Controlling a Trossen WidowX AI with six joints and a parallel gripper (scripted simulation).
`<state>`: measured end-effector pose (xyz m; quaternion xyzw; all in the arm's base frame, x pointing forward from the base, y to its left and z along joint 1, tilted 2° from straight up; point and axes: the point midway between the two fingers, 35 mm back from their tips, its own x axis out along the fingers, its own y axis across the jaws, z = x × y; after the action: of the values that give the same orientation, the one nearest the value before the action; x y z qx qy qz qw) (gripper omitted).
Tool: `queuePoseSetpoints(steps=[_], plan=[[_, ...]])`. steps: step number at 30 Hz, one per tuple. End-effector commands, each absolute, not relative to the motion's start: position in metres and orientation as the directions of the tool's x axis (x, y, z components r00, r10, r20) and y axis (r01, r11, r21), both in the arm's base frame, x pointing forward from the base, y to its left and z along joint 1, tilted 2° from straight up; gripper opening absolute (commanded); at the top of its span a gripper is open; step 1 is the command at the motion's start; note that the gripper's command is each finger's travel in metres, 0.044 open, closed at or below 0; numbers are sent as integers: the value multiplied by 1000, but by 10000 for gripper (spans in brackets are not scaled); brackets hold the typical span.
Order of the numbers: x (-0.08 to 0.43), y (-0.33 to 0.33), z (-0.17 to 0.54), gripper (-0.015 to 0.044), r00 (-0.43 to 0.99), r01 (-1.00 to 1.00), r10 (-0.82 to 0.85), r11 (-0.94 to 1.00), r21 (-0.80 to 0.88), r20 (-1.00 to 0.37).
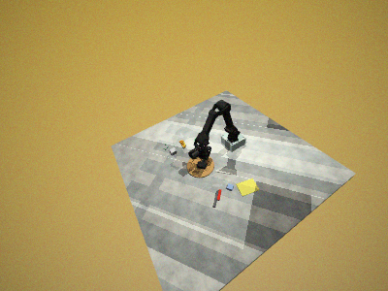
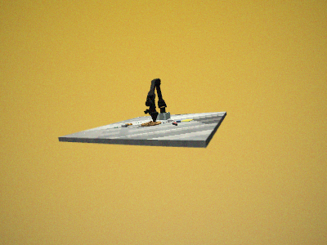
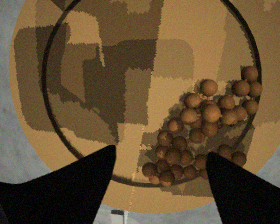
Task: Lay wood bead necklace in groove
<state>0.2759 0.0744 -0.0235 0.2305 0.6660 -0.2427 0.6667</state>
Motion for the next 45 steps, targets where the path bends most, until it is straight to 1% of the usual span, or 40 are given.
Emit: queuePoseSetpoints(steps=[1, 3, 33, 34, 36, 38, 42, 45], plan=[[275, 74, -19, 394, -9, 633, -16, 774, -18, -1000], [275, 74, -22, 440, -10, 631, -18, 776, -20, -1000], [275, 74, -17, 440, -11, 634, -16, 773, -19, -1000], [275, 74, -17, 414, -11, 622, -16, 783, -19, -1000], [274, 75, -15, 361, -11, 519, -16, 854, -19, -1000], [273, 75, -13, 310, -11, 344, -16, 939, -19, -1000], [272, 77, -7, 310, -11, -38, -16, 999, -16, -1000], [271, 78, -3, 310, -11, -325, -16, 946, -12, -1000]])
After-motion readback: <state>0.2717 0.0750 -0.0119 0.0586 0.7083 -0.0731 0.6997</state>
